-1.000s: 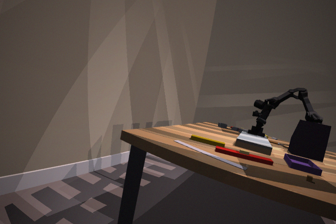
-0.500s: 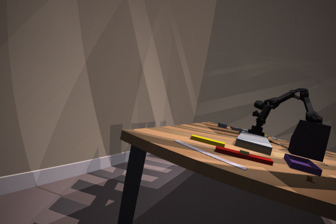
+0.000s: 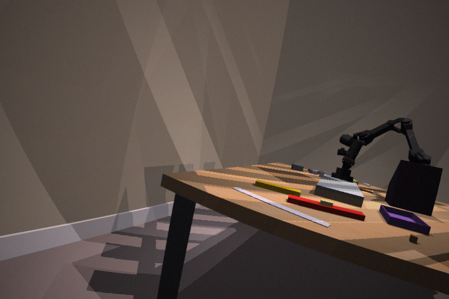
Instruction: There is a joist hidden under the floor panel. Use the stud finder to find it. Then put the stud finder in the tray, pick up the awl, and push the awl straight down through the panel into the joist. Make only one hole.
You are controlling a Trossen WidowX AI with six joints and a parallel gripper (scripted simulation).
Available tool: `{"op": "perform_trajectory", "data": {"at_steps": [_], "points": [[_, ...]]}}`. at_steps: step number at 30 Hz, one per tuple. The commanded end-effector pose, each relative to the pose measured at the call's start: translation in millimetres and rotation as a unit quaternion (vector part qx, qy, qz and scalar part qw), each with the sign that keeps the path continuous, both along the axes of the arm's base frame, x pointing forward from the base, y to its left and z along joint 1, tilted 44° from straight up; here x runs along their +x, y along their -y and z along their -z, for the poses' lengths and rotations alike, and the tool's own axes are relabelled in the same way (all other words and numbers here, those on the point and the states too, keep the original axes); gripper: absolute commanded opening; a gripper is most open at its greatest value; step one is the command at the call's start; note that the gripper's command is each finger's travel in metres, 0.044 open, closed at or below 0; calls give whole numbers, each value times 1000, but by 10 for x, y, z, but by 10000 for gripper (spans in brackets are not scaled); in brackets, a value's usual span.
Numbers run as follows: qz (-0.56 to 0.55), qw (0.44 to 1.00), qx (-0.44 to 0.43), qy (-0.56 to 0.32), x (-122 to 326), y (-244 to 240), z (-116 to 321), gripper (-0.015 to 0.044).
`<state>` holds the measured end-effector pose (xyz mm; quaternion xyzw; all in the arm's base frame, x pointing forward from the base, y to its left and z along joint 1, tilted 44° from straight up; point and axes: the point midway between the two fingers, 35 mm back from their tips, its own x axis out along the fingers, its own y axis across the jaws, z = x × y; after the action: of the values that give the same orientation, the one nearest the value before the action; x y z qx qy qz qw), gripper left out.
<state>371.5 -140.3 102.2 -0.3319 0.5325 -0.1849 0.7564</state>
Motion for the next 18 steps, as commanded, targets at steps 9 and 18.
{"op": "perform_trajectory", "data": {"at_steps": [9, 18], "points": [[2, 1000, 2, 0, 12, -206, -212, 0], [4, 1000, 1, 2, -75, -631, -705, 0]]}}
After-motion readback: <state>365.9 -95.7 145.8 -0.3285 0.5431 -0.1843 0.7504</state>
